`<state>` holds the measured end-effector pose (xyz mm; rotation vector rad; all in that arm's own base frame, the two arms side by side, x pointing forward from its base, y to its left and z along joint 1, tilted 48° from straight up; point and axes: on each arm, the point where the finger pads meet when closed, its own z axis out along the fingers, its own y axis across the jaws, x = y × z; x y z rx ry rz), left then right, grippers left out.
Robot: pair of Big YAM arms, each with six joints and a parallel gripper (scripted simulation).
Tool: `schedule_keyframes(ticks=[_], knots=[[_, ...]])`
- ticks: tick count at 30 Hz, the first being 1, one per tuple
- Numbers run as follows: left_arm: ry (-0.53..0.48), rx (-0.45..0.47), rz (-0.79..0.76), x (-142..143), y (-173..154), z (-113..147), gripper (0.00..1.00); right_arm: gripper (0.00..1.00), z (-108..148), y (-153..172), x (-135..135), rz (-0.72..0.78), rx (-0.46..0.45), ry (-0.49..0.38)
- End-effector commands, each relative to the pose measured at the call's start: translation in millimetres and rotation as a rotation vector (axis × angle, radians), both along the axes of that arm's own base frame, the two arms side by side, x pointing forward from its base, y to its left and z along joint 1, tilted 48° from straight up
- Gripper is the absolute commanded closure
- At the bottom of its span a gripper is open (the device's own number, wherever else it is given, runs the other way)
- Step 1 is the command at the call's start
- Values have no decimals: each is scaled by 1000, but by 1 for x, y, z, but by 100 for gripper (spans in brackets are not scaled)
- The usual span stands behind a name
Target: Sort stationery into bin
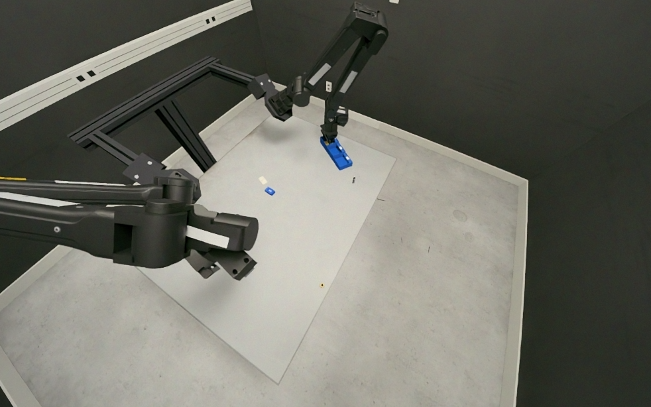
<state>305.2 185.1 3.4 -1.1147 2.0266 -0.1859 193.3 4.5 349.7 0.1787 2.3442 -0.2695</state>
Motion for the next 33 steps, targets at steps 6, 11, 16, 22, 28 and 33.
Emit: schedule_keyframes(ticks=[6, 11, 16, 22, 28, 33], knots=[[12, -3, 4, -18, -5, 5, 55, 0, 18, -3, -2, -4, 21, -38], [9, -1, 4, -21, -6, 10, 55, 0, 18, -3, -2, -4, 21, -38], [9, 0, 4, -28, -8, 18, 55, 0, 18, -3, -2, -4, 21, -38], [0, 7, 4, -36, -9, 33, 55, 0, 18, -3, -2, -4, 21, -38], [22, -17, -4, -36, -15, 24, 55, 0, 18, -3, -2, -4, 21, -38], [7, -5, -4, -33, -13, 27, 55, 0, 18, -3, -2, -4, 21, -38]])
